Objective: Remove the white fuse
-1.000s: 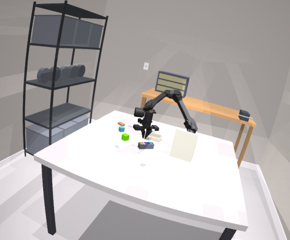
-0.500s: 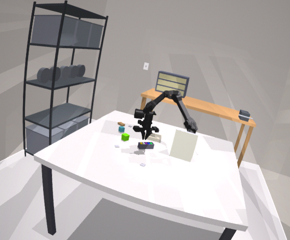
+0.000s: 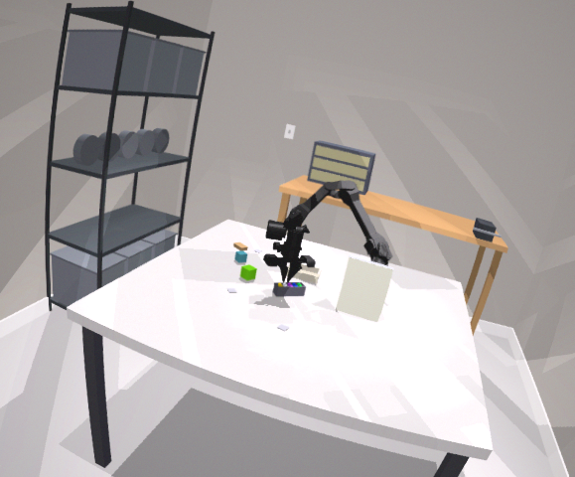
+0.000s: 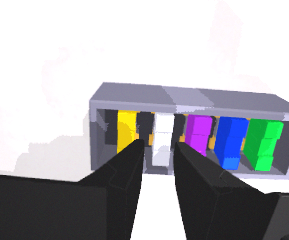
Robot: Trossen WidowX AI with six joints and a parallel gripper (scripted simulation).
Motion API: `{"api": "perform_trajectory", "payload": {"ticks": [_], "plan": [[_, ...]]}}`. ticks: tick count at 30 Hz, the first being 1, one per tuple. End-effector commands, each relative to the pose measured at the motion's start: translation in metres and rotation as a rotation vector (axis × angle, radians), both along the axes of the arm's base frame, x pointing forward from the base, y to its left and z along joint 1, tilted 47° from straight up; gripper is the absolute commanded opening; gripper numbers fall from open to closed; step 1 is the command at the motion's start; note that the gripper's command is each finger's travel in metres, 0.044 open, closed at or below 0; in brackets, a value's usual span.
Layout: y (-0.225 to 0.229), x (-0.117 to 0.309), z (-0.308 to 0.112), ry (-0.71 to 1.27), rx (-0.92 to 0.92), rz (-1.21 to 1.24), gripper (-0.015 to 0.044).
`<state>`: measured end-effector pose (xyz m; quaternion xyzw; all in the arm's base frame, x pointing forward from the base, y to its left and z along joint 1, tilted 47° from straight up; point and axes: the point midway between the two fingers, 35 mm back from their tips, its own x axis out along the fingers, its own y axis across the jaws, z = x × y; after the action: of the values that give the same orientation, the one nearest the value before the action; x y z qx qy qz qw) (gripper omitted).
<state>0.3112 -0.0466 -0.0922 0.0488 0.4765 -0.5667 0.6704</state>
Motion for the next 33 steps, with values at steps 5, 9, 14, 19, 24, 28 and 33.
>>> {"api": "perform_trajectory", "payload": {"ticks": [5, 9, 14, 19, 24, 28, 33], "plan": [[-0.0046, -0.0036, -0.004, 0.009, -0.005, 0.003, 0.0072], [-0.0046, -0.0036, -0.004, 0.009, -0.005, 0.003, 0.0072], [-0.0048, -0.0036, -0.0041, 0.009, -0.005, 0.003, 0.0072], [-0.0069, -0.0039, -0.0062, 0.009, -0.005, 0.003, 0.0072], [-0.0103, -0.0044, -0.0094, 0.009, -0.005, 0.003, 0.0072], [-0.0119, -0.0047, -0.0109, 0.009, -0.006, 0.003, 0.0072], [-0.0109, -0.0043, -0.0107, 0.005, -0.002, -0.002, 0.0065]]}}
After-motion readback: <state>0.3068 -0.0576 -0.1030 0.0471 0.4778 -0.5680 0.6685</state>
